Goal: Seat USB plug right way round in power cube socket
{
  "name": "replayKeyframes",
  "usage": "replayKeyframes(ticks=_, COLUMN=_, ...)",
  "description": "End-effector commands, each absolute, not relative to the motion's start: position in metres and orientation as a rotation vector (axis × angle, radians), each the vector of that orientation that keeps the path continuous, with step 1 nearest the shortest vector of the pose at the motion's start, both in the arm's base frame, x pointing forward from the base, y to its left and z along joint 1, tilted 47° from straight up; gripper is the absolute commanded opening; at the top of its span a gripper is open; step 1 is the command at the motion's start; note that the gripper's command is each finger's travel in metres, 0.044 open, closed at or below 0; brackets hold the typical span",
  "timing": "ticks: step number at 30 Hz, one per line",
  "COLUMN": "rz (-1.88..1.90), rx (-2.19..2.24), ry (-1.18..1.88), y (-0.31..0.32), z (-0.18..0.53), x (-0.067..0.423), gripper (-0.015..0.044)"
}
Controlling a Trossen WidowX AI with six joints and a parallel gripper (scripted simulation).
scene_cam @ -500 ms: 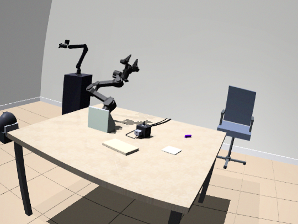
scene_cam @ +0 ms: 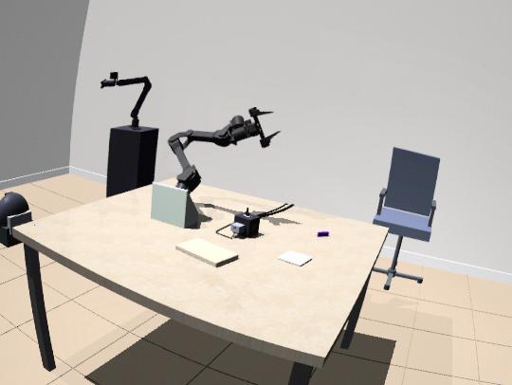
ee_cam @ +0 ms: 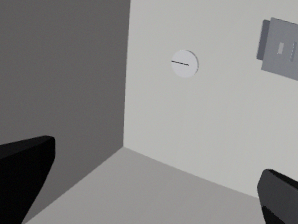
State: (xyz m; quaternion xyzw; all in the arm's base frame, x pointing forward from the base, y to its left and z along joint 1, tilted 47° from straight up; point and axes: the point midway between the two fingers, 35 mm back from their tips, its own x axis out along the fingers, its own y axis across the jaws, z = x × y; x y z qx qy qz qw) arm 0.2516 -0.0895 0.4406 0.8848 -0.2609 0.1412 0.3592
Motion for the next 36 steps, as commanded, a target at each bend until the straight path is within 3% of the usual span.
replayKeyframes(ticks=1, rz=0.117, rx=2.221, ry=-0.54, y=-0.097, z=0.405, x=0.287, gripper=0.044)
replayKeyframes(ticks=5, rz=-0.305, rx=2.116, ry=-0.17, y=-0.104, z=0.318, x=0.336, gripper=0.044)
replayKeyframes(ticks=9, rz=-0.587, rx=2.031, ry=0.197, y=-0.102, z=0.241, x=0.35, gripper=0.044)
replayKeyframes(ticks=16, rz=-0.901, rx=1.957, ry=0.959, y=-0.075, z=0.13, x=0.324, gripper=0.044)
replayKeyframes(ticks=22, rz=-0.961, rx=2.035, ry=1.52, y=-0.049, z=0.098, x=0.292, gripper=0.044)
replayKeyframes(ticks=36, rz=-0.957, rx=2.066, ry=1.609, y=-0.046, z=0.094, x=0.29, gripper=0.044)
